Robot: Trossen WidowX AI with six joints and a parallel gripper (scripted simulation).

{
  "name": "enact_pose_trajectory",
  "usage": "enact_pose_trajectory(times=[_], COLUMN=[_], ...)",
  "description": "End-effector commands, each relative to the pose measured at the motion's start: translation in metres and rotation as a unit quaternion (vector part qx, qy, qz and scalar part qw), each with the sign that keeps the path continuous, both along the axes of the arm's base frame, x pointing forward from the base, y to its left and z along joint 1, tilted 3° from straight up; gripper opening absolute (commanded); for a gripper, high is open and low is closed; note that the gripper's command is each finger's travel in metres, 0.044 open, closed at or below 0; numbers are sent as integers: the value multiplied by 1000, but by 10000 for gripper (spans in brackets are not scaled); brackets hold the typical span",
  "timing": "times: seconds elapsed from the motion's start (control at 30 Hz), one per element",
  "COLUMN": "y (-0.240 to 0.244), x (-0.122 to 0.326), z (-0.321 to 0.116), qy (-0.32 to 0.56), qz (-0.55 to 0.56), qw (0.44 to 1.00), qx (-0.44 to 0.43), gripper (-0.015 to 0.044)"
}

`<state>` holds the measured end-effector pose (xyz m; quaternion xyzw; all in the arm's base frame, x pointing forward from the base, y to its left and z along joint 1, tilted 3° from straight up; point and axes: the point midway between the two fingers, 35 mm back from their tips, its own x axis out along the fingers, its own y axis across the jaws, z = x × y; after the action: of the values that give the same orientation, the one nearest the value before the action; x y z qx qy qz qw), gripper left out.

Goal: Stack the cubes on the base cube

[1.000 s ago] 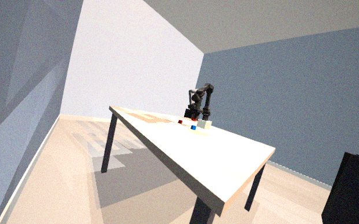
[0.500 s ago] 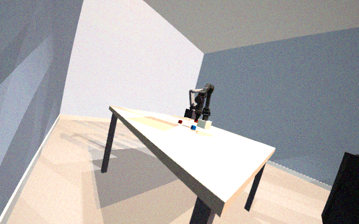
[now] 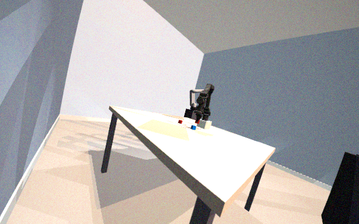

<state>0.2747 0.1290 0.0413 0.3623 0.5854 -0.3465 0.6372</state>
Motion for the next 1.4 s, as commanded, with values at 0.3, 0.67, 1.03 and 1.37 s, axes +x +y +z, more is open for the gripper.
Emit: enact_pose_trajectory(times=[0.3, 0.67, 1.03, 1.37], y=[0, 0, 0, 0], x=[2, 2, 2, 2], z=[-18, -27, -29, -29], qy=[-1, -1, -1, -1], qz=[-7, -10, -5, -5], qw=[1000, 1000, 1000, 1000], qx=[-1, -1, -1, -1], gripper=[105, 105, 105, 205])
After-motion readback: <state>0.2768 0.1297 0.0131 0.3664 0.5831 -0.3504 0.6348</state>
